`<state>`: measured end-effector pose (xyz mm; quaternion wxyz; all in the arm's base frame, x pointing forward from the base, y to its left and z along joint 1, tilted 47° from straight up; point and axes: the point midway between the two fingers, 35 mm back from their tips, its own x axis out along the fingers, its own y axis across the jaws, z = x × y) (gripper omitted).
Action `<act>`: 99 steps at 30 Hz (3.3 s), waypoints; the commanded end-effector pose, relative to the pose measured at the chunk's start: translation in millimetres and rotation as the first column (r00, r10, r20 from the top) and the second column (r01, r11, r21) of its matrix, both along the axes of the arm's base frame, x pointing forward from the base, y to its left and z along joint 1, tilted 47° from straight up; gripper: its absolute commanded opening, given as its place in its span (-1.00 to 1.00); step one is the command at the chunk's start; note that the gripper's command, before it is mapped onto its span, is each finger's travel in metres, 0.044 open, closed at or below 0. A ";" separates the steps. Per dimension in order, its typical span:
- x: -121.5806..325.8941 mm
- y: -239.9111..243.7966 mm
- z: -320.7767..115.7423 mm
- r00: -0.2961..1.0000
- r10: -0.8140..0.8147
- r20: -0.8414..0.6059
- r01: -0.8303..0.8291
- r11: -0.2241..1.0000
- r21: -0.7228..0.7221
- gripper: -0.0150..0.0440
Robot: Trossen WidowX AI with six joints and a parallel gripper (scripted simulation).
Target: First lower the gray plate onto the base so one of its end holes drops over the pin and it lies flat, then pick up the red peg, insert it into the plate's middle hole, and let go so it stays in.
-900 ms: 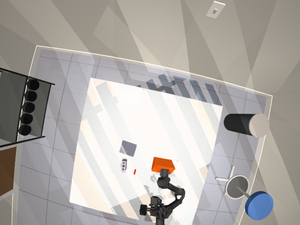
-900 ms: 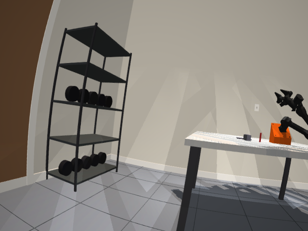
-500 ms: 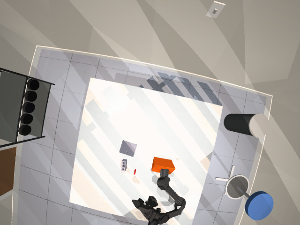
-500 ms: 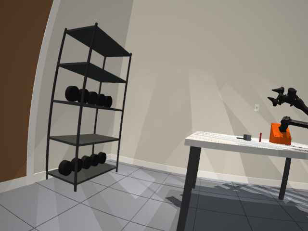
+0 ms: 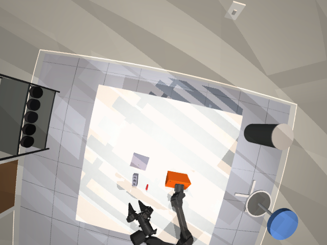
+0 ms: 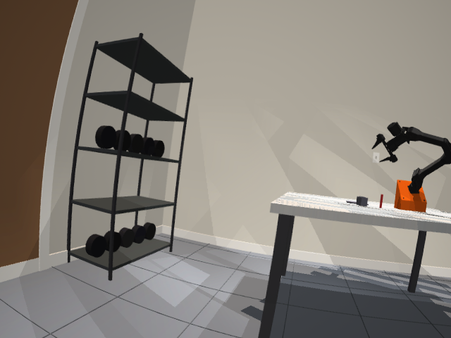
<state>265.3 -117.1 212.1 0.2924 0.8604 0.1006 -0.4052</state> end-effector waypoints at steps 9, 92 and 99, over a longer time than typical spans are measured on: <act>61.9 46.9 -69.0 0.744 0.657 -0.121 -0.618 0.745 0.249 1.00; 108.4 176.1 -210.6 0.494 0.867 0.061 -0.808 0.432 0.401 0.02; 108.4 176.1 -210.6 0.494 0.867 0.061 -0.808 0.432 0.401 -0.20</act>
